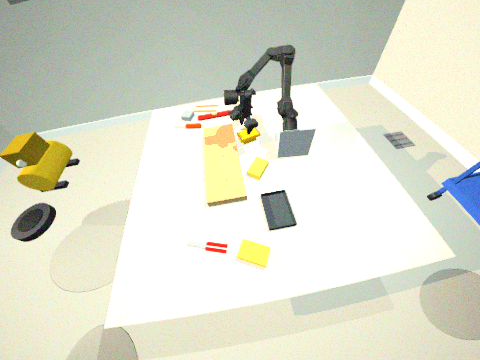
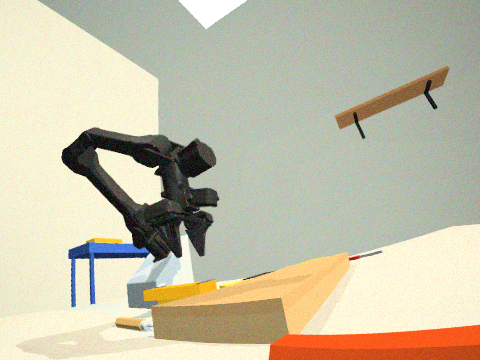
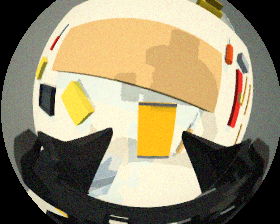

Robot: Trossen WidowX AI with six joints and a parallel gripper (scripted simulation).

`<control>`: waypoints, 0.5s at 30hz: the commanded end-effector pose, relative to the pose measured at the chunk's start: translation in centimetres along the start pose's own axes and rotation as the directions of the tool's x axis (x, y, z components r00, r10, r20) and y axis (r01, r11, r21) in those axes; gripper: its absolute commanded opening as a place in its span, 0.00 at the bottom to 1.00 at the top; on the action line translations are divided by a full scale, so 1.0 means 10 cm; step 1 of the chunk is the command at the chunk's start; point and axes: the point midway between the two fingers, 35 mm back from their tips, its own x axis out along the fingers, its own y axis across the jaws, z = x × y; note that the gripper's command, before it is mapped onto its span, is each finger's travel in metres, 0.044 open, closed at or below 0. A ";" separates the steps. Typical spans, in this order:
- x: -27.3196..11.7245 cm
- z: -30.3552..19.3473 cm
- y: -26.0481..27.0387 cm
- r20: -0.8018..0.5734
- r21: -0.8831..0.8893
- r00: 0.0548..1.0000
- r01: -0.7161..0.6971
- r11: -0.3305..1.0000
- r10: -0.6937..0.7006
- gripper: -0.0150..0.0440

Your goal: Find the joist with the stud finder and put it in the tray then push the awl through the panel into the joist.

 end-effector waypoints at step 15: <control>0.16 -0.26 -0.18 -0.176 -0.014 0.984 0.021 1.000 -0.023 1.00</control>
